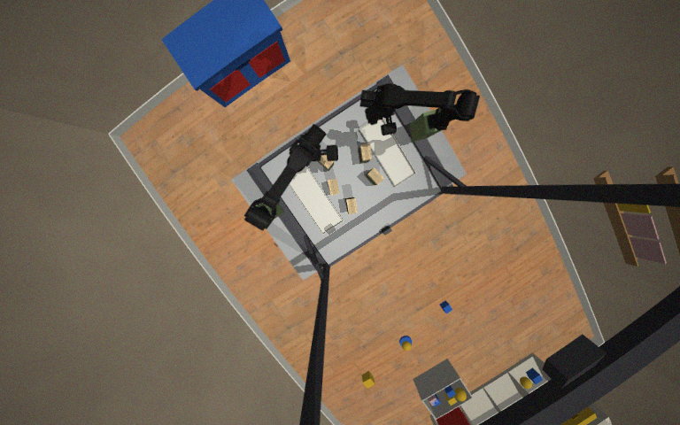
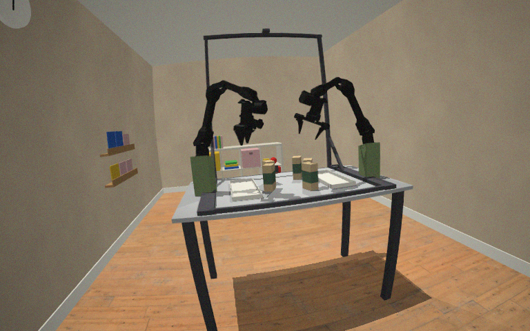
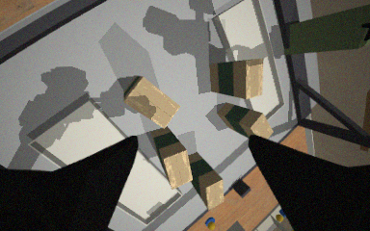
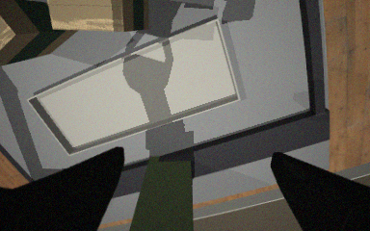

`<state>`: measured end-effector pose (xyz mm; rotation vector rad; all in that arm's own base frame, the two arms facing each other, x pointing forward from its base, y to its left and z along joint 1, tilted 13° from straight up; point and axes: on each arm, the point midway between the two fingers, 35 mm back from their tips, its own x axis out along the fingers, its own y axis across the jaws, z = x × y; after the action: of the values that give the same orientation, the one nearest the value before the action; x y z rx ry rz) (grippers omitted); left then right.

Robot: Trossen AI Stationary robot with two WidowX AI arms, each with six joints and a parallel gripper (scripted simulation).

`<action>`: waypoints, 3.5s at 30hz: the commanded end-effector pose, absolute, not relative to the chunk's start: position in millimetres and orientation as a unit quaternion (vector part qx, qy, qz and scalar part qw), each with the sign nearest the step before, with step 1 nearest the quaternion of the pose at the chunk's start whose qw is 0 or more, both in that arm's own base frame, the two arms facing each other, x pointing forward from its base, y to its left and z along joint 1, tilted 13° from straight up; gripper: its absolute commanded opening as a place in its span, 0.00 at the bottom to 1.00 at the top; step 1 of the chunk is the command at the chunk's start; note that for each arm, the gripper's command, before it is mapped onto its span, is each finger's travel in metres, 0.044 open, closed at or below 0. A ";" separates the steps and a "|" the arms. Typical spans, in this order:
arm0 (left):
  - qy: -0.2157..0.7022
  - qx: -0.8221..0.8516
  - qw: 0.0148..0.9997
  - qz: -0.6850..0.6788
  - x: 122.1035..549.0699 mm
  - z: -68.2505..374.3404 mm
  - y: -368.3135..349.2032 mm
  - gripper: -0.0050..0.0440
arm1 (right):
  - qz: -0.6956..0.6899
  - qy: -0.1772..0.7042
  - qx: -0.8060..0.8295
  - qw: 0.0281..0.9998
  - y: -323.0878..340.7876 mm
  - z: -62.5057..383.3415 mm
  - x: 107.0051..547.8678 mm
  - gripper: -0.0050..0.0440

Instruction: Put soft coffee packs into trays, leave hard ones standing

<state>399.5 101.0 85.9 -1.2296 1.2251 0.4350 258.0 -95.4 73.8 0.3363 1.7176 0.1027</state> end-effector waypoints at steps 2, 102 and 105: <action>0.526 -0.535 0.634 0.186 401.6 94.3 102.1 1.00 | 0.042 0.746 0.144 0.649 -96.8 79.4 260.6 1.00; 0.432 0.414 0.605 -0.525 427.1 61.1 -161.5 0.85 | 0.042 0.746 0.144 0.649 -96.8 79.4 260.6 0.85; 0.414 0.438 0.585 -0.543 422.7 58.4 -177.5 0.85 | 0.042 0.746 0.144 0.649 -96.8 79.4 260.6 0.85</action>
<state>421.8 -160.9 53.2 0.9285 1.0274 -1.2092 258.0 -95.4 73.8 0.3363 1.7176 0.1027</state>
